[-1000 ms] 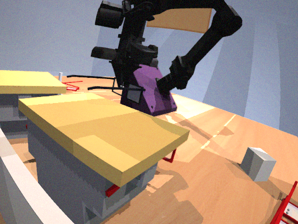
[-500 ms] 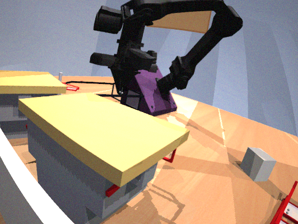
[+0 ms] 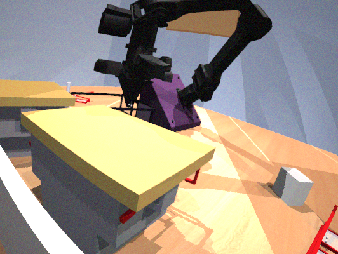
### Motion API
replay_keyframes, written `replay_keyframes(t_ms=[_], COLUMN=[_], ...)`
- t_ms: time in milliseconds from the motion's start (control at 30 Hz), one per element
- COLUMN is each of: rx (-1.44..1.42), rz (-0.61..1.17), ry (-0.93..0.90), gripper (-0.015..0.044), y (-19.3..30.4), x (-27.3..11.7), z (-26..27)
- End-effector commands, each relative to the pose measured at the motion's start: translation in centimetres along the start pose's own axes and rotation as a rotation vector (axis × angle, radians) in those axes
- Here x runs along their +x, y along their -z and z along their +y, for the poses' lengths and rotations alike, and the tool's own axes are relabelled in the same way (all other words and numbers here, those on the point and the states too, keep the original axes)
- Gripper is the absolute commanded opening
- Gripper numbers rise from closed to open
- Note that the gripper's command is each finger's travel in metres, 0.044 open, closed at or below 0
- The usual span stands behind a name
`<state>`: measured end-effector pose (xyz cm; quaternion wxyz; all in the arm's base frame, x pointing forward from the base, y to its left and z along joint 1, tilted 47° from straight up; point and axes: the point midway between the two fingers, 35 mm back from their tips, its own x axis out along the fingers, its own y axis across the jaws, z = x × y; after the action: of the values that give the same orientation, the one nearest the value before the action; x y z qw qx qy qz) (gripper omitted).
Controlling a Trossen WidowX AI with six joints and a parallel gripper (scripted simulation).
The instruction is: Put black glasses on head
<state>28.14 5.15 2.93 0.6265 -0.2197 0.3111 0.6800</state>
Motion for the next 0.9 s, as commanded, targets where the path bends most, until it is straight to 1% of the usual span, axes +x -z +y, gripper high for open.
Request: replay_keyframes(t_ms=[0, 867], rx=[0.002, 0.000], rz=[-0.006, -0.006], ry=[0.003, 0.005], gripper=[0.0000, 0.0000], y=[-0.1, -0.1], x=[0.0, 0.0], z=[-0.7, -4.5])
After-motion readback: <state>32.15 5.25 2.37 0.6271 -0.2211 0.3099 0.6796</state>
